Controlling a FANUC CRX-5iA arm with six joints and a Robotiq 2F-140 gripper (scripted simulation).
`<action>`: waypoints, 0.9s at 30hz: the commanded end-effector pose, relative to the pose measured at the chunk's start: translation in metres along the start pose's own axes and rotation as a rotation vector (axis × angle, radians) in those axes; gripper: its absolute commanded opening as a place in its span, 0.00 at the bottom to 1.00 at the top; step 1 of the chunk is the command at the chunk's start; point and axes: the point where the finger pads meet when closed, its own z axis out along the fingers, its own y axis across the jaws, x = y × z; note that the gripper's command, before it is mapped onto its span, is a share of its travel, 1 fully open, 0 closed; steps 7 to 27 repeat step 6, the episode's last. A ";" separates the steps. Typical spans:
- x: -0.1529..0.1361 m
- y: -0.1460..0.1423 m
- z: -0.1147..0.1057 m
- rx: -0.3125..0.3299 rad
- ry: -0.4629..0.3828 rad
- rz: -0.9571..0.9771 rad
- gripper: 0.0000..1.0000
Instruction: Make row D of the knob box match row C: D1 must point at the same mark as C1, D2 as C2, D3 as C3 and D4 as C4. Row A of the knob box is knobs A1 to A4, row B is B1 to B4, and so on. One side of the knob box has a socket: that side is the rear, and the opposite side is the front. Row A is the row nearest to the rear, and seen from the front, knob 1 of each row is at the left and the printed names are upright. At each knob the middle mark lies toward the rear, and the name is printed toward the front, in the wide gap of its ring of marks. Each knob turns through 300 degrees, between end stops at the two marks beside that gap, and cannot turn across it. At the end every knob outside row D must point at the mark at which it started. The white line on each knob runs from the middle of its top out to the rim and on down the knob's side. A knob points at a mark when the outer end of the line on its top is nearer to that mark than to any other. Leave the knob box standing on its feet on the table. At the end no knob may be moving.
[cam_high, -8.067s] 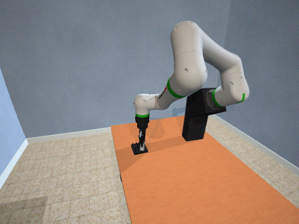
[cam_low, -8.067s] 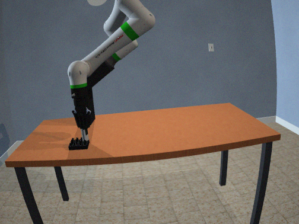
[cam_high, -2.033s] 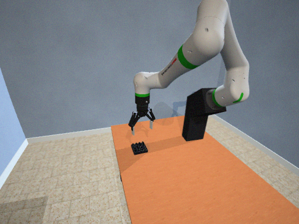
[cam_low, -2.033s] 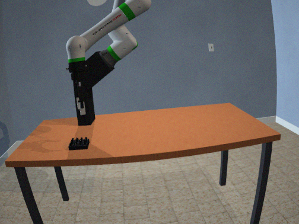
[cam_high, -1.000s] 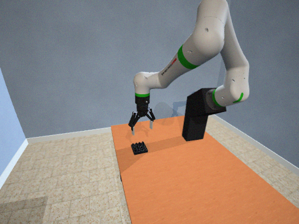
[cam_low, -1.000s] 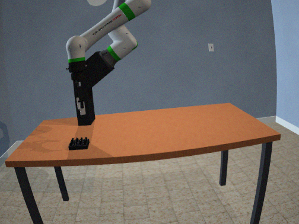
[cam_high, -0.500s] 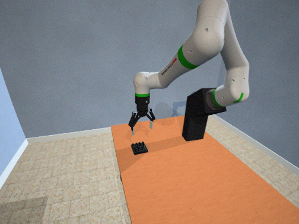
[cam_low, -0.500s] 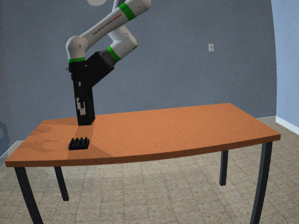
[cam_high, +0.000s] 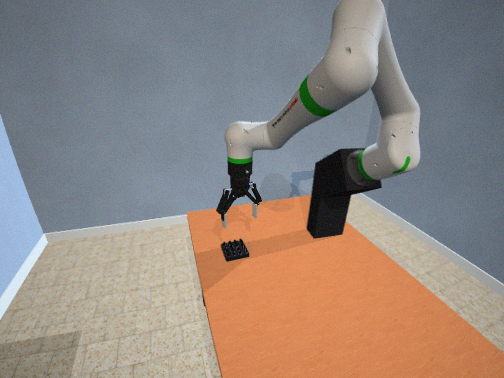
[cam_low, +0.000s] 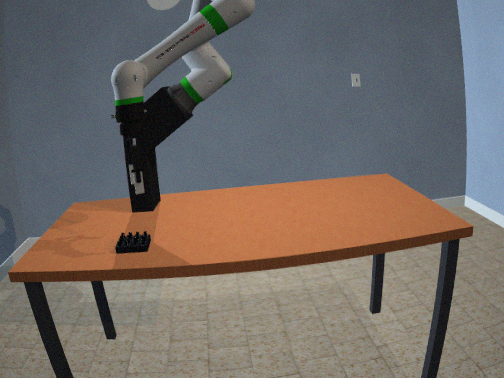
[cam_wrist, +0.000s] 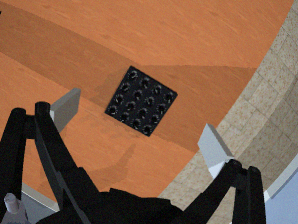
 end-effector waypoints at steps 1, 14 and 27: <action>0.000 0.000 0.000 0.000 0.000 0.000 1.00; 0.000 0.000 0.000 0.000 0.000 0.000 1.00; 0.000 0.000 0.000 0.000 0.000 0.000 1.00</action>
